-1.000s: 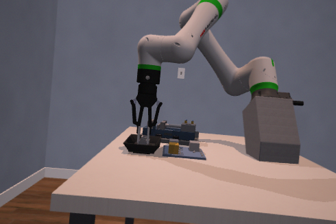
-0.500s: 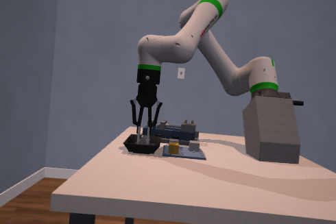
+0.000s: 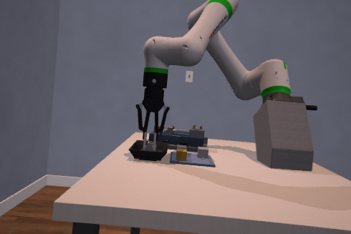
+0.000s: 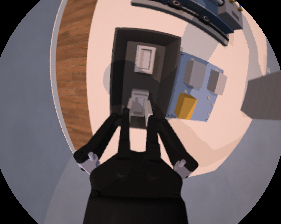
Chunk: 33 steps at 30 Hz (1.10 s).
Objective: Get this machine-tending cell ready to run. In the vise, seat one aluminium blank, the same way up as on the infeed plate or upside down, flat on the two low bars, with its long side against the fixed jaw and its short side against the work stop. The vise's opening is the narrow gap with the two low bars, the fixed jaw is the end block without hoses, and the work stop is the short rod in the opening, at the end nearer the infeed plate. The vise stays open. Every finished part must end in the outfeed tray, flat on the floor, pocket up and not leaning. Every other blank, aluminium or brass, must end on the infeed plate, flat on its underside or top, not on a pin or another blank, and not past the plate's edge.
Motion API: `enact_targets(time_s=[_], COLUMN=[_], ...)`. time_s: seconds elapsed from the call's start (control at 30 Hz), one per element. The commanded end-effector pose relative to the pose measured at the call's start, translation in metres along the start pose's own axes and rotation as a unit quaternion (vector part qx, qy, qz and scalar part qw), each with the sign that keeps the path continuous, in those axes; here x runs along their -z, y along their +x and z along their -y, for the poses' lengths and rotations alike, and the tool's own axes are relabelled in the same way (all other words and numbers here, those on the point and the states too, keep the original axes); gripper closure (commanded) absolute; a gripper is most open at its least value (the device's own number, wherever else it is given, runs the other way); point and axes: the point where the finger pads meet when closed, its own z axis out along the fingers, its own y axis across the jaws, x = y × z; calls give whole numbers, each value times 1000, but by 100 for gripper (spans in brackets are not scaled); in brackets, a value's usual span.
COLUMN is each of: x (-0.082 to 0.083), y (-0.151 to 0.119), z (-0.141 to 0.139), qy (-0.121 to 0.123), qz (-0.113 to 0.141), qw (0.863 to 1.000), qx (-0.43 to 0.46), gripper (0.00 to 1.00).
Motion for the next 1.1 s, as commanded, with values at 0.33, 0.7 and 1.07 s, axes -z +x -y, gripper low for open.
enact_targets(time_s=[0.33,0.7,1.07], x=[0,0,0], y=[0,0,0], z=[0,0,0], qy=[0,0,0], qz=[0,0,0], qw=[1000,1000,1000], qx=[0,0,0], gripper=[100,60,60])
